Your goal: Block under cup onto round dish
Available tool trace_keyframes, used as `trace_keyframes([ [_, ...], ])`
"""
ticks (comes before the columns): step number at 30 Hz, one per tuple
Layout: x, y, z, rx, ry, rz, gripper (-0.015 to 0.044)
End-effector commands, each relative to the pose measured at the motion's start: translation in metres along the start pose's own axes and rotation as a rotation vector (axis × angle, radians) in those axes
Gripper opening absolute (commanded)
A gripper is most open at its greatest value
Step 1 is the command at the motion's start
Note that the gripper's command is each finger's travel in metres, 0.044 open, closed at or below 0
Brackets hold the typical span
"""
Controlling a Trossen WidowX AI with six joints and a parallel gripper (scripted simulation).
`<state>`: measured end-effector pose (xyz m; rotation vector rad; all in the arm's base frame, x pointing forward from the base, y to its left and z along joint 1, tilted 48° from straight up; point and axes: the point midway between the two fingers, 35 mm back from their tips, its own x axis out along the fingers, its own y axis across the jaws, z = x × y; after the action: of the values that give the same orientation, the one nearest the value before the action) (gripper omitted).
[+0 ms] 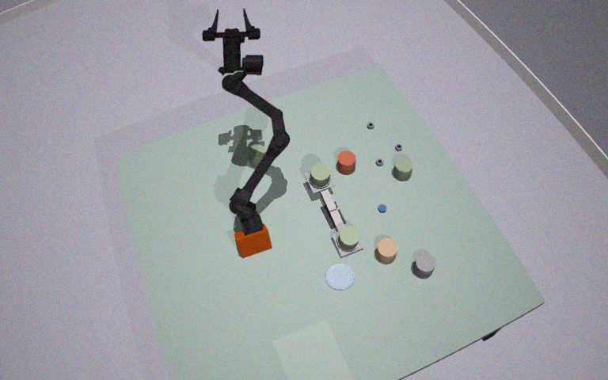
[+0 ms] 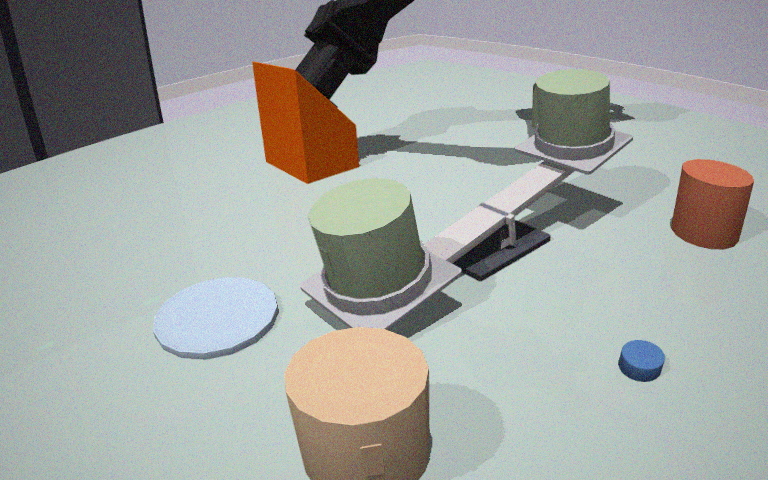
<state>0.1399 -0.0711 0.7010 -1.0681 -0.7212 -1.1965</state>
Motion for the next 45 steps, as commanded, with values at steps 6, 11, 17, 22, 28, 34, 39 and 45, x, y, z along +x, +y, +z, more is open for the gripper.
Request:
trace_keyframes([
  [6, -0.004, -0.025, -0.001, -0.033, -0.040, -0.090, 0.0440],
  [11, -0.009, -0.055, -0.005, -0.154, -0.027, -0.192, 0.0440],
  [17, -0.014, -0.078, -0.004, -0.298, -0.022, -0.272, 0.0440],
  [22, -0.022, -0.104, -0.003, -0.407, -0.006, -0.364, 0.0440],
  [28, -0.037, -0.134, 0.004, -0.538, 0.008, -0.485, 0.0440],
  [34, -0.052, -0.157, 0.016, -0.660, 0.017, -0.594, 0.0440],
  [39, -0.067, -0.176, 0.027, -0.758, 0.034, -0.685, 0.0440],
  [45, -0.091, -0.198, 0.047, -0.897, 0.059, -0.819, 0.0440],
])
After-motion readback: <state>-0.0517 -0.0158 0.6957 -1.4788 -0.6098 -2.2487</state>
